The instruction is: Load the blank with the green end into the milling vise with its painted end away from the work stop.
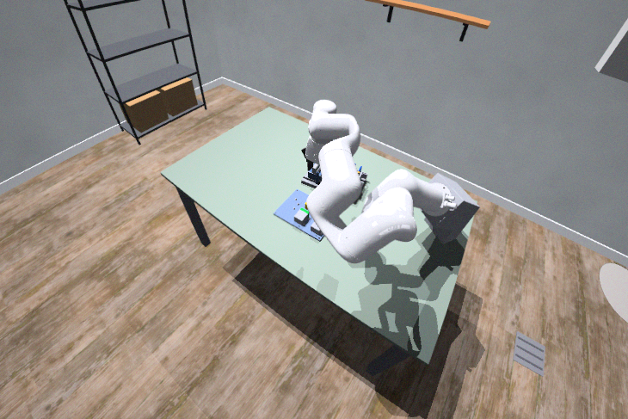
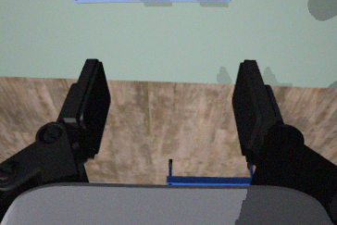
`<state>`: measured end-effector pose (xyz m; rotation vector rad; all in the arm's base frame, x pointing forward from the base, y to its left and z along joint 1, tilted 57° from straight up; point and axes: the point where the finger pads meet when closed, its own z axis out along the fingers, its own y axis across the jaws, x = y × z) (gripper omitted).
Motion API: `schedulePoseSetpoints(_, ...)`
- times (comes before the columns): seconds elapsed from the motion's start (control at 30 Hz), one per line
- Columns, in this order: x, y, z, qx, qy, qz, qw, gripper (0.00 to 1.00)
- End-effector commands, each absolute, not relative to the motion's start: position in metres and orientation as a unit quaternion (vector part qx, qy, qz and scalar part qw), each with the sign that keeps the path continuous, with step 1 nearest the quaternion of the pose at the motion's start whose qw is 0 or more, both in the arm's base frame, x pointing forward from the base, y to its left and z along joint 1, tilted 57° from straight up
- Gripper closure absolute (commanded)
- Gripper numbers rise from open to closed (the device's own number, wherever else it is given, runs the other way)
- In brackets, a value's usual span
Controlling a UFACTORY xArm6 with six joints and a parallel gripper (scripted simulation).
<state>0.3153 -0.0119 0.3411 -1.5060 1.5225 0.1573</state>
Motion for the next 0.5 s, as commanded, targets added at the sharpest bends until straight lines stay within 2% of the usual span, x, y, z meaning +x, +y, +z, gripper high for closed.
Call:
schedulePoseSetpoints(0.0, 0.330, 0.004, 0.336, -0.617, 0.623, 0.063, 0.477, 0.20)
schedulePoseSetpoints(0.47, 0.350, 0.029, 0.329, -0.617, 0.623, 0.063, 0.477, 0.20)
